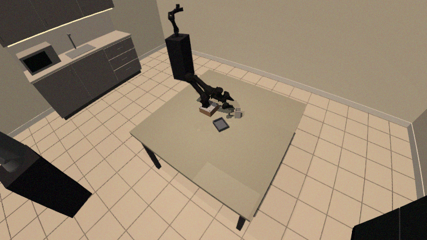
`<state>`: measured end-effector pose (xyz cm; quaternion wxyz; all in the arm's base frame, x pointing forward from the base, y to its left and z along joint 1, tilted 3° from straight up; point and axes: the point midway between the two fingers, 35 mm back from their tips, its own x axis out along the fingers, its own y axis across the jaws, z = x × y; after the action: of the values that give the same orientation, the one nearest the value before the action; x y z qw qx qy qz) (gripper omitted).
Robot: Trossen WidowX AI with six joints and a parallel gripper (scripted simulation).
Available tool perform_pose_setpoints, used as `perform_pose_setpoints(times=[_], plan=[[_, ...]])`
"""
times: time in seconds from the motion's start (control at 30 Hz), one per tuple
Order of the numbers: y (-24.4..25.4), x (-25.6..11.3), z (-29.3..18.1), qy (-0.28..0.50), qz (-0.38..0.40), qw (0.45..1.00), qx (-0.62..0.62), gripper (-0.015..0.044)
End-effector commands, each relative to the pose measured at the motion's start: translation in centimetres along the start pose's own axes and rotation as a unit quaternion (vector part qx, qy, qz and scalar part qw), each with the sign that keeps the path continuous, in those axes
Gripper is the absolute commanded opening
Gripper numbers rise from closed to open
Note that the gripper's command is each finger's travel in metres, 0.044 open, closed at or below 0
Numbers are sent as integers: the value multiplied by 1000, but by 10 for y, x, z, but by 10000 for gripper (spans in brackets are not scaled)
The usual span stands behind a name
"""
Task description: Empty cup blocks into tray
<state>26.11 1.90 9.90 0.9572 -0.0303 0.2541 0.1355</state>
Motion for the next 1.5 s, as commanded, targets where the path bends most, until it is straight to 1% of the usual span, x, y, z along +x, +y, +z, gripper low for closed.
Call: perform_pose_setpoints(times=[0.0, 0.43, 0.87, 1.03, 1.47], plan=[[-1, 5, -8, 6, -1, 1000, 5, 440], [-3, 26, -37, 6, -1, 1000, 5, 440], [1, 33, -66, 7, -1, 1000, 6, 440], [1, 34, -67, 7, -1, 1000, 6, 440], [2, 53, -66, 6, -1, 1000, 6, 440]])
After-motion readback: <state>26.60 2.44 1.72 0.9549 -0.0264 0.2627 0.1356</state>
